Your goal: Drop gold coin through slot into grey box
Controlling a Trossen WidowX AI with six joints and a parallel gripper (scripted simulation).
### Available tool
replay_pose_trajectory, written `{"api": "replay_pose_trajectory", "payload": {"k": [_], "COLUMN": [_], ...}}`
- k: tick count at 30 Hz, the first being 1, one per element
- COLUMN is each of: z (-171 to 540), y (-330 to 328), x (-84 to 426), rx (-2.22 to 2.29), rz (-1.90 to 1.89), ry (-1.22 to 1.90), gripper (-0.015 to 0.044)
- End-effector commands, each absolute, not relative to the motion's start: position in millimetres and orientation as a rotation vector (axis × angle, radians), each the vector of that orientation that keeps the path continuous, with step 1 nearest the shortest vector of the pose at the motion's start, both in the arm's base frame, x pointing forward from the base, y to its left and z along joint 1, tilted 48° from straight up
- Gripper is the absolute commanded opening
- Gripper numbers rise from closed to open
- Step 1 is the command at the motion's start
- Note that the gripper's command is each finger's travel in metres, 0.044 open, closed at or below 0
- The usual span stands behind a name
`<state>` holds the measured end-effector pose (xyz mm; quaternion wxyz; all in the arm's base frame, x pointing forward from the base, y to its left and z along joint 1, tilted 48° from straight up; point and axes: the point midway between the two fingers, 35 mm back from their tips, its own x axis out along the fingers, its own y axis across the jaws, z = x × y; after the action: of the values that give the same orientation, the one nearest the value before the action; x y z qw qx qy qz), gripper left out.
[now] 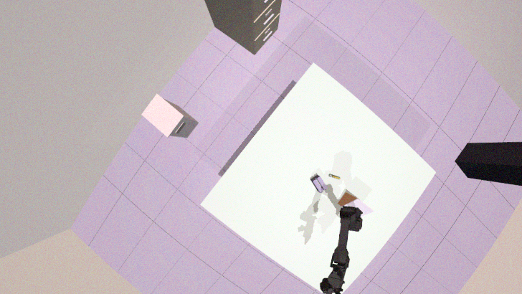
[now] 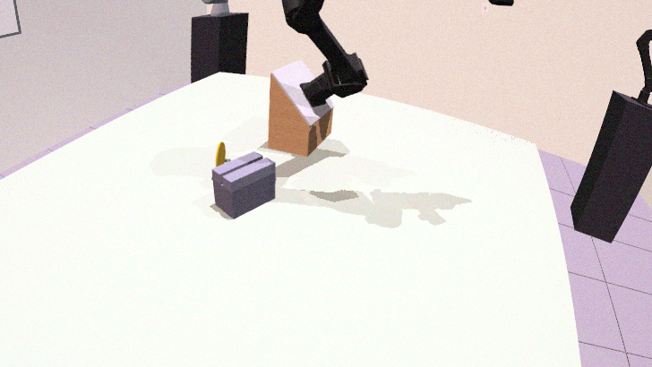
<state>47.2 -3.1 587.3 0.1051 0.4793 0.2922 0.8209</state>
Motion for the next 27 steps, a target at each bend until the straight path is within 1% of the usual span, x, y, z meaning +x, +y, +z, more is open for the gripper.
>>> {"api": "replay_pose_trajectory", "payload": {"k": [1, 4, 9, 14, 18, 22, 27], "z": [587, 584, 566, 545, 516, 480, 428], "y": [-2, 14, 66, 128, 182, 232, 284], "x": [45, 13, -40, -62, -62, -45, -3], "rx": [1.402, 1.26, 0.956, 0.697, 0.46, 0.233, -0.026], "rz": [2.416, 2.361, 2.207, 2.035, 1.897, 1.76, 1.599], "ry": [0.851, 0.72, 0.503, 0.319, 0.246, 0.218, 0.239], "gripper": [0.0374, 0.0295, 0.0164, 0.0161, 0.0161, 0.0161, 0.0161]}}
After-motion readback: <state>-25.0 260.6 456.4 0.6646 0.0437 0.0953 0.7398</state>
